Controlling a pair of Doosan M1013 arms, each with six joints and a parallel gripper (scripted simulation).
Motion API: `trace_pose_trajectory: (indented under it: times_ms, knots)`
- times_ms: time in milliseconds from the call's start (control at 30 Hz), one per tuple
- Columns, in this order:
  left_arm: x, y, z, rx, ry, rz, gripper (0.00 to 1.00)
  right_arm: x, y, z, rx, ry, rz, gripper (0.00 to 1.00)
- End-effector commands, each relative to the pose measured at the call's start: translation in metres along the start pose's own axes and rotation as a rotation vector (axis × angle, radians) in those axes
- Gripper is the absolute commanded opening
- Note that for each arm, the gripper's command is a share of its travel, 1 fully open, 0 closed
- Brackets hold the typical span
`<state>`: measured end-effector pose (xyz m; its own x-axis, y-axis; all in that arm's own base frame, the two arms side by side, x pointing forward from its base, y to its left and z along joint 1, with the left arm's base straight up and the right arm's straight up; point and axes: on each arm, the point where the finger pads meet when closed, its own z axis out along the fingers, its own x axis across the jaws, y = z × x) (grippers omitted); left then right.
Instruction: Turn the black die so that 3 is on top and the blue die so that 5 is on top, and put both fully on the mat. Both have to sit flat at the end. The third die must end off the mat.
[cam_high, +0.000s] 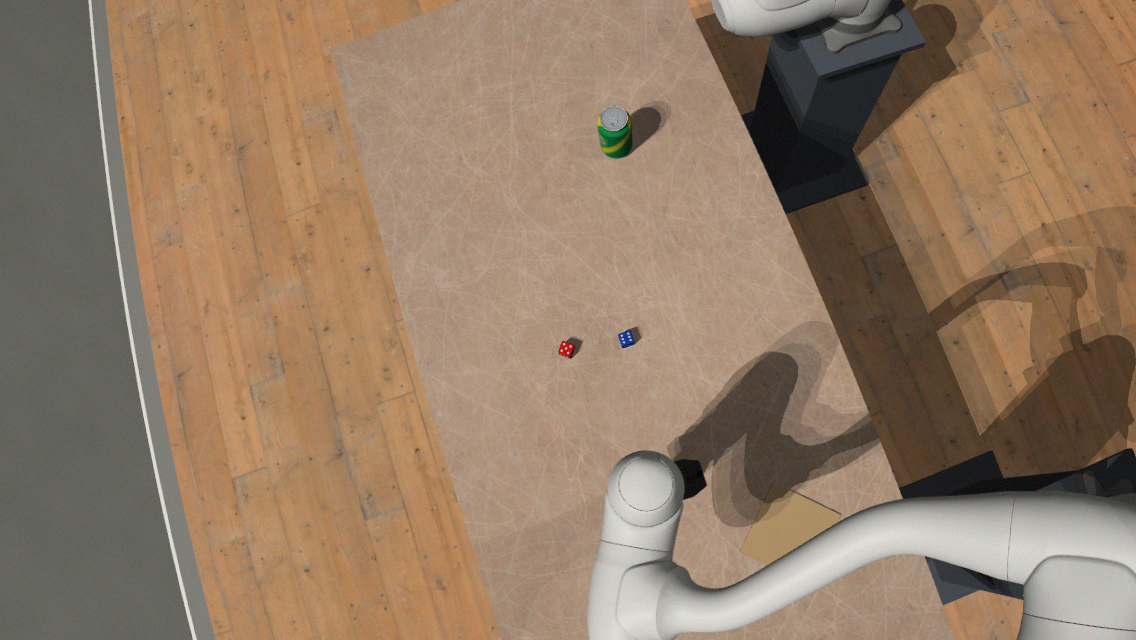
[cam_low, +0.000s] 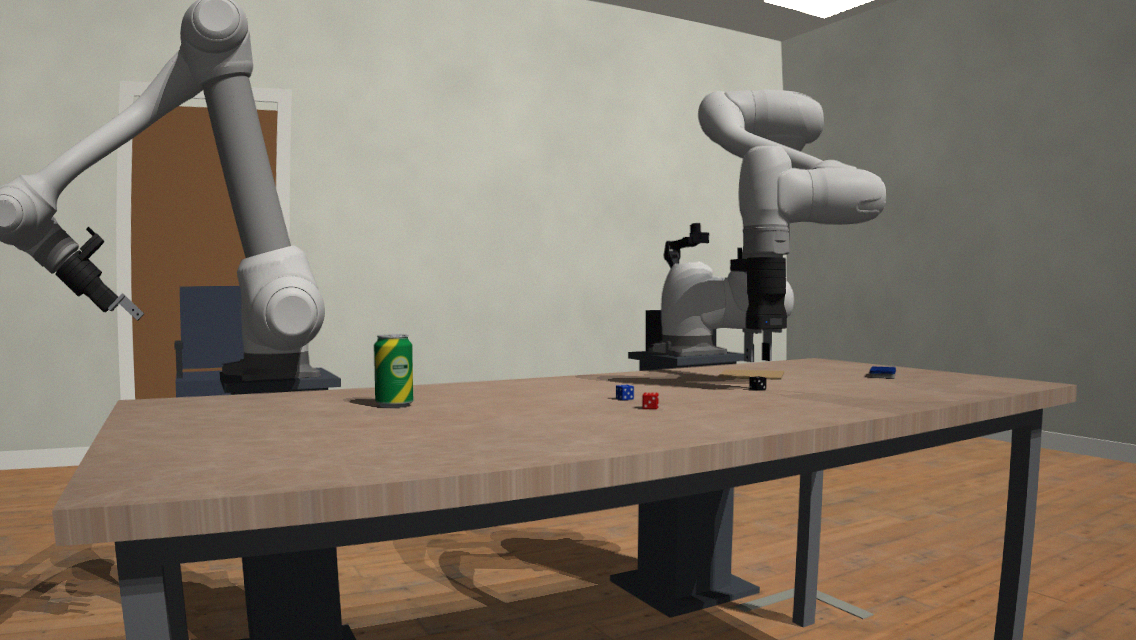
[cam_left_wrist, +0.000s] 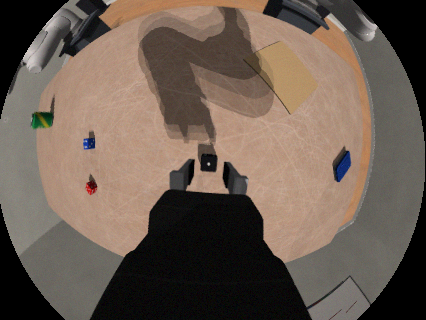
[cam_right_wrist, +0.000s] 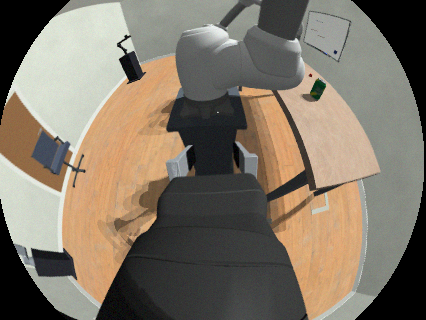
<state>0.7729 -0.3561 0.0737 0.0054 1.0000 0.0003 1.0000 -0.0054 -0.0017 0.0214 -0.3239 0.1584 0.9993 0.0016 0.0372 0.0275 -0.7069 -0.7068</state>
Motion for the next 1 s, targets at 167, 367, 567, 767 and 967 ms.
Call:
trace_pose_trajectory:
  times_ms: [167,367,567,767,967]
  knots:
    - [0.000,0.001,0.011,-0.002,0.000,0.000,0.79,0.000,0.000,0.000,-0.001,0.000,0.000,1.00]
    - [0.000,0.001,0.016,-0.002,0.000,0.000,0.79,0.000,0.000,0.000,-0.001,0.000,0.000,1.00]
    - [0.000,0.001,0.021,-0.002,0.000,0.000,0.79,0.000,0.000,0.000,-0.001,0.000,0.000,1.00]
    - [0.000,0.001,0.023,-0.002,0.000,0.000,0.79,0.000,0.000,0.000,-0.001,0.000,0.000,1.00]
    - [0.000,0.001,0.023,-0.002,0.000,0.000,0.79,0.000,0.000,0.000,-0.001,0.000,0.000,1.00]
